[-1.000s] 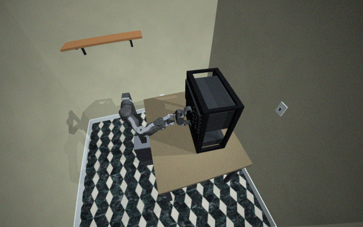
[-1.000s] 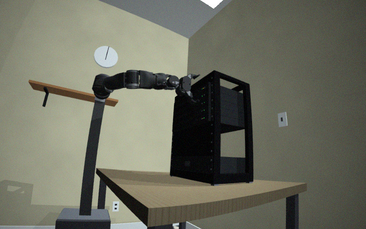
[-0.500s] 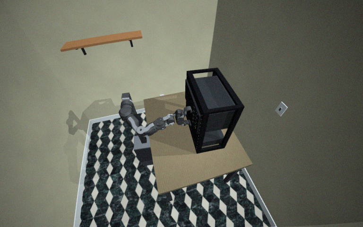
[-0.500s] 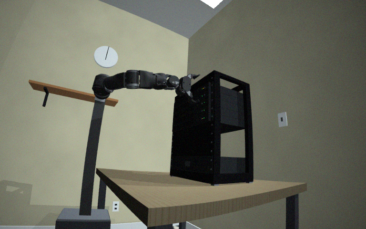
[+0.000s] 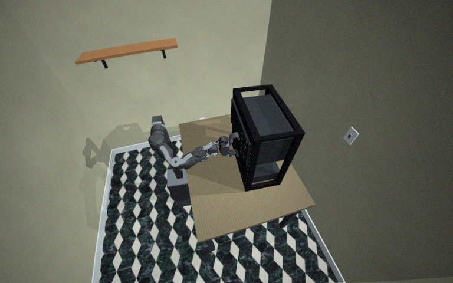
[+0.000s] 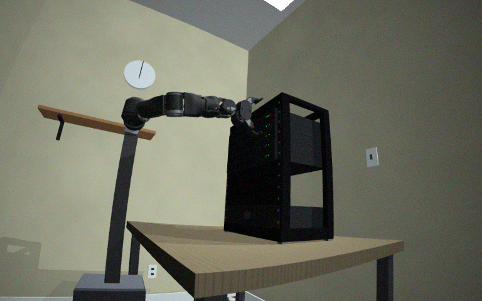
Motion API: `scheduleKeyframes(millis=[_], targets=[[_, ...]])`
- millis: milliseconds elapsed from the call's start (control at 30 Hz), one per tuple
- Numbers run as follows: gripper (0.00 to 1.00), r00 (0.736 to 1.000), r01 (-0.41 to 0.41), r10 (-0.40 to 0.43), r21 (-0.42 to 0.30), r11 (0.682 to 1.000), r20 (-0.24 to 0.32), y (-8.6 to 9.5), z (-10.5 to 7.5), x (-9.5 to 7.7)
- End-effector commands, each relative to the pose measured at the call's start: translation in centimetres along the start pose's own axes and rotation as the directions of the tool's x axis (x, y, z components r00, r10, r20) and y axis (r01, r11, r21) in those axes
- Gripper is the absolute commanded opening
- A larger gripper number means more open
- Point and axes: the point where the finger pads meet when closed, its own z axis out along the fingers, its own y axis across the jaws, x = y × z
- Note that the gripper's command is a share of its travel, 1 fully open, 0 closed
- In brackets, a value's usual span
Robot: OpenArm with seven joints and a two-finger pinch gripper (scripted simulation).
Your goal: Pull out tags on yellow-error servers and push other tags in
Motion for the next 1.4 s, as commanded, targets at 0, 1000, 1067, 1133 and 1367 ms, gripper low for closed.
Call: scheduleKeyframes(millis=[0,1000,1067,1133,1367], targets=[[1.00,1.000,0.001,-0.001,0.011,1.000,-0.002,-0.3,0.0,0.0],[1.00,1.000,0.001,-0.001,0.011,1.000,-0.003,3.8,0.0,0.1],[1.00,1.000,0.001,-0.001,0.011,1.000,-0.003,3.8,0.0,0.1],[1.00,1.000,0.001,-0.001,0.011,1.000,-0.003,3.8,0.0,0.1],[1.00,1.000,0.001,-0.001,0.011,1.000,-0.003,3.8,0.0,0.1]])
